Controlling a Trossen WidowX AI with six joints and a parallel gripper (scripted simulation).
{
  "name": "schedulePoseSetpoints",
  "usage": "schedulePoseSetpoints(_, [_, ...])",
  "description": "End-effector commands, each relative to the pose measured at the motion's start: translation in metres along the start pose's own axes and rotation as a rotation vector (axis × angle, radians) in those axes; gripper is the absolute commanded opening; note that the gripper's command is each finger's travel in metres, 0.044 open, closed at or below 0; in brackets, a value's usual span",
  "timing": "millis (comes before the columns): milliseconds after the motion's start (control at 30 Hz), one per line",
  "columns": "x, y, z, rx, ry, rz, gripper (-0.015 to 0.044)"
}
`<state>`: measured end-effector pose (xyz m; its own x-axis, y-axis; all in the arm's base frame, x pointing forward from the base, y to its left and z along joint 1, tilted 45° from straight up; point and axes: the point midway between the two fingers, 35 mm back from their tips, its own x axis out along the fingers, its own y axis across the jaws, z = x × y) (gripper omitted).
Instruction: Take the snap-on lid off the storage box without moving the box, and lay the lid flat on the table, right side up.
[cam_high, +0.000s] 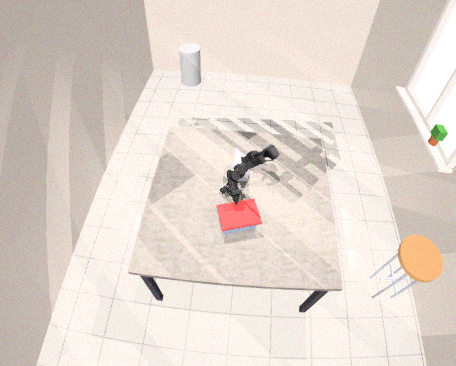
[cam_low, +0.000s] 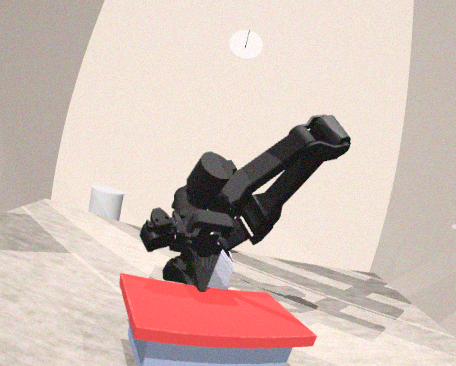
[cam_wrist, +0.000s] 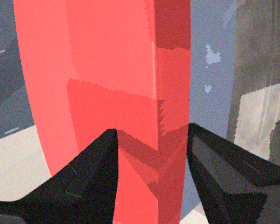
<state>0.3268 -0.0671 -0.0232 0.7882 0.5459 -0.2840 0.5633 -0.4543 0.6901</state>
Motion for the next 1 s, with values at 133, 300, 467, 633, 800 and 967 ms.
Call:
schedulePoseSetpoints(133, [-0.0037,0.0036,0.0001,-0.004,-0.001,0.007,0.0])
schedulePoseSetpoints(300, [-0.0045,0.0043,0.0001,-0.004,-0.001,0.007,0.0])
schedulePoseSetpoints(467, [-0.0052,0.005,0.0001,-0.004,-0.001,0.007,0.0])
schedulePoseSetpoints(633, [-0.0059,0.0057,0.0002,-0.004,-0.001,0.007,0.0])
schedulePoseSetpoints(800, [-0.0067,0.0064,0.0002,-0.004,-0.001,0.007,0.0])
schedulePoseSetpoints(967, [-0.0075,0.0071,0.0002,-0.004,-0.001,0.007,0.0])
